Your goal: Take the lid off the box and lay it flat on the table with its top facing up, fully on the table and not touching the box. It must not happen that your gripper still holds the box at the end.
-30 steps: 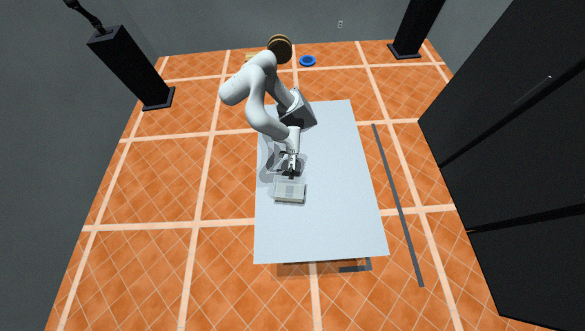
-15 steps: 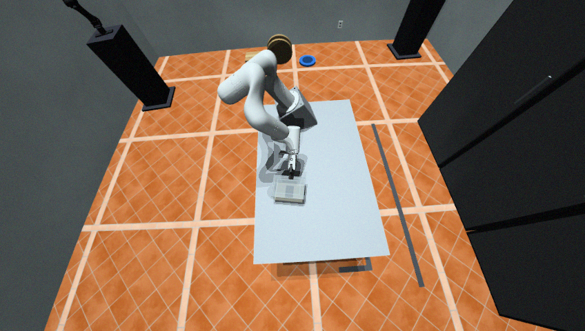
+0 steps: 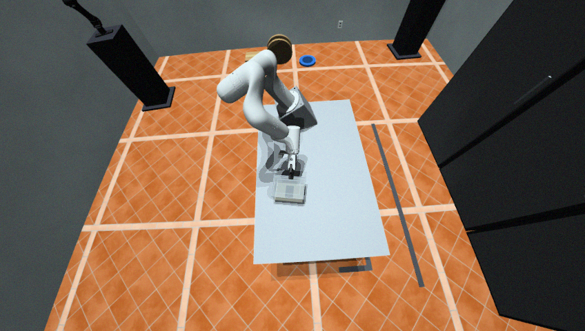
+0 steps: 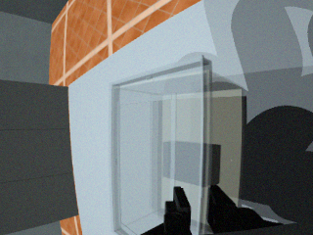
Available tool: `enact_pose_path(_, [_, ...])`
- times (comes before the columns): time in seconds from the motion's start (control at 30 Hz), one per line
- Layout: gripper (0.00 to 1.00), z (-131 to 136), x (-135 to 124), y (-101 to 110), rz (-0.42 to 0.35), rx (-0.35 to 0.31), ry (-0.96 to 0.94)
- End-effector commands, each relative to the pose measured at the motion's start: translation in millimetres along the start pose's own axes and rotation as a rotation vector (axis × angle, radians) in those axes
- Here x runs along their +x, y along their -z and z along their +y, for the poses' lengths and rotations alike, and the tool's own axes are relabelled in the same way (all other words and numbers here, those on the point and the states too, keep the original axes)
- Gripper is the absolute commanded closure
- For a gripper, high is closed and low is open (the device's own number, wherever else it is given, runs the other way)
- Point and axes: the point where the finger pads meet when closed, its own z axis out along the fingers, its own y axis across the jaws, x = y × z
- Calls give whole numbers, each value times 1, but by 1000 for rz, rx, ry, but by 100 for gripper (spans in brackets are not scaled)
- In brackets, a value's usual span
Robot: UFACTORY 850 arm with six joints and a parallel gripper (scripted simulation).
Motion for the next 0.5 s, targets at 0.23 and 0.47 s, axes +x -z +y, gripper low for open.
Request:
enact_pose_path(0.23, [100, -1, 0, 0, 0, -2, 0])
enact_pose_path(0.47, [100, -2, 0, 1, 0, -16, 0])
